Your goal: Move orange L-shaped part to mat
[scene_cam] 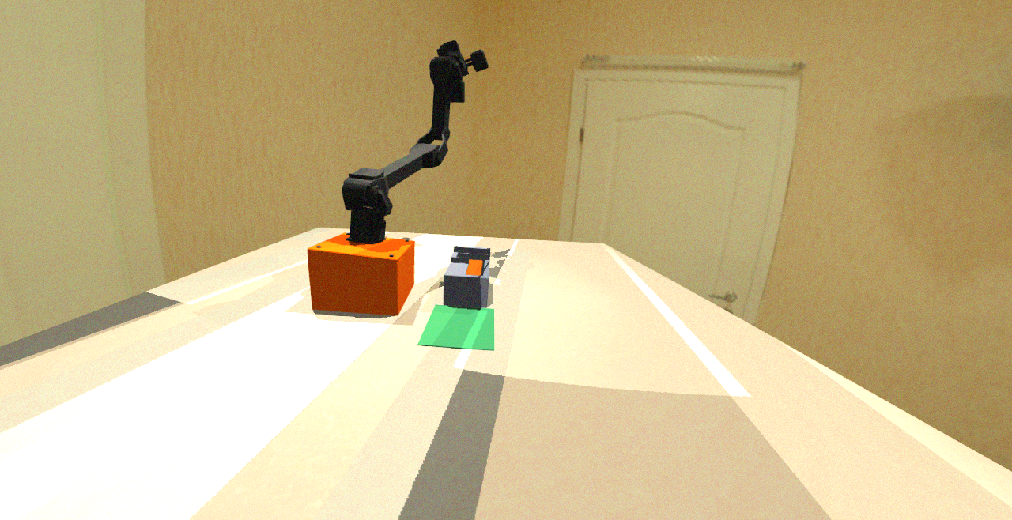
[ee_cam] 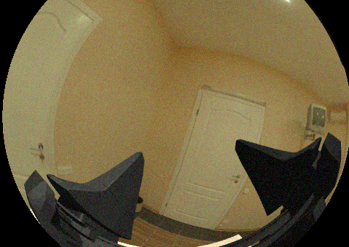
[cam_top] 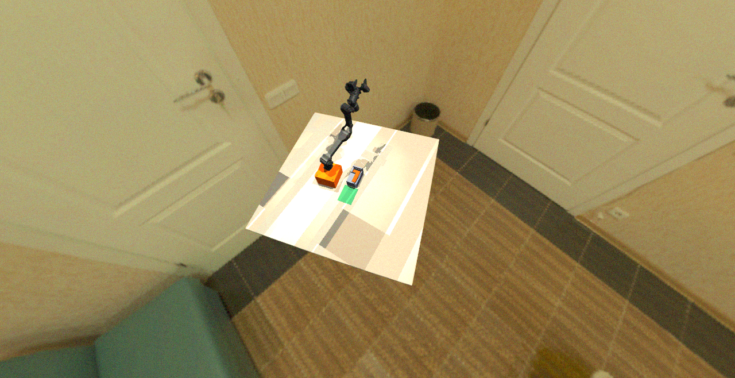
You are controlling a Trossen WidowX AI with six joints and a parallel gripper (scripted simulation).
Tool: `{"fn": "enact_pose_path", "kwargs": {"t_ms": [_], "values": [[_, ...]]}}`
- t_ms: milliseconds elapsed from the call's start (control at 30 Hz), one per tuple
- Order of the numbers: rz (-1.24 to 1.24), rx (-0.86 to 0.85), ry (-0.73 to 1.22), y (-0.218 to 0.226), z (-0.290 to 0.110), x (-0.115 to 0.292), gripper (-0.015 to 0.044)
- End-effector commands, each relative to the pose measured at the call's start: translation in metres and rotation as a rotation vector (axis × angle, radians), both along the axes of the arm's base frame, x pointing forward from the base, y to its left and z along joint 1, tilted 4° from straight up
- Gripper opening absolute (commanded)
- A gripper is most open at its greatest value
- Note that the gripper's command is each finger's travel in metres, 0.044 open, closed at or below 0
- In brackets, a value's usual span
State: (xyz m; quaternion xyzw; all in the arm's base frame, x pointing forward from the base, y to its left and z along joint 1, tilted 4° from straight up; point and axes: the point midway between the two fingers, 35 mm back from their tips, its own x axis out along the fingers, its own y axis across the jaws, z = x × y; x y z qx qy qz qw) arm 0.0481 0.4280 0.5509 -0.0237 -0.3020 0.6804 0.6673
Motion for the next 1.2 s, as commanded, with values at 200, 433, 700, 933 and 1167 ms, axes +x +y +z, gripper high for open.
{"fn": "enact_pose_path", "kwargs": {"t_ms": [200, 433, 700, 933, 1167], "values": [[0.025, 0.245, -0.151, -0.055, 0.054, -0.052, 0.0216], [-0.007, 0.584, -0.218, -0.147, 0.112, -0.092, 0.018], [-0.054, 1.041, -0.202, -0.297, 0.157, -0.111, 0.018], [-0.229, 1.385, -0.036, -0.426, 0.16, -0.069, 0.018], [-0.444, 1.618, 0.264, -0.526, 0.124, 0.016, 0.018]]}}
